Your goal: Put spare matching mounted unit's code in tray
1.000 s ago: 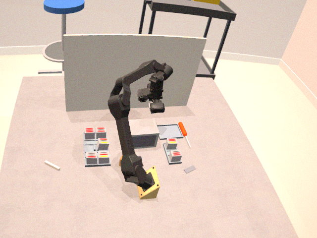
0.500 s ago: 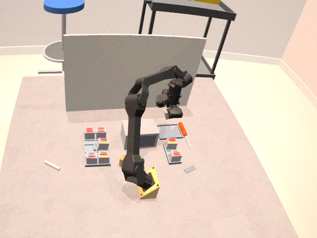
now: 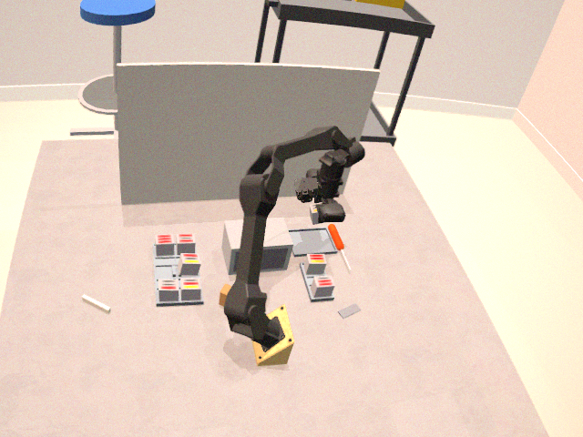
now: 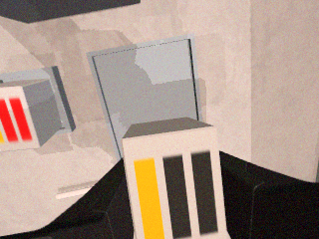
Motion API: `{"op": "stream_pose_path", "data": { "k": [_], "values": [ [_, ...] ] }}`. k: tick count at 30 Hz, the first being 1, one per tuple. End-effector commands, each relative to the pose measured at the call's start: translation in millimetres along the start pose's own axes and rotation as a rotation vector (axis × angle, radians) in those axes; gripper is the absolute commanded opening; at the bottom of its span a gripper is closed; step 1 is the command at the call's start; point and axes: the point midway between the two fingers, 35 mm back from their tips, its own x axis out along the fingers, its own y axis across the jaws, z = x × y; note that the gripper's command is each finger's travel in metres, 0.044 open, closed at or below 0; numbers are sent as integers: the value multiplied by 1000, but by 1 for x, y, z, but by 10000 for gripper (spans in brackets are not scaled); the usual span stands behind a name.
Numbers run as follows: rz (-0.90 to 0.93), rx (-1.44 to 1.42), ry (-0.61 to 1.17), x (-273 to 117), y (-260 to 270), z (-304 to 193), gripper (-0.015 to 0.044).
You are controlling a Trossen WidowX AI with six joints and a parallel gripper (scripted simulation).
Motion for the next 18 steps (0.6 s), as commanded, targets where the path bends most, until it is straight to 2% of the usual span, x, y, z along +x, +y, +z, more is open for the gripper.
{"op": "stream_pose_path", "data": {
  "k": [1, 18],
  "values": [
    [-1, -2, -3, 4, -1, 0, 0],
    [-1, -2, -3, 17, -2, -1, 0]
  ]
}}
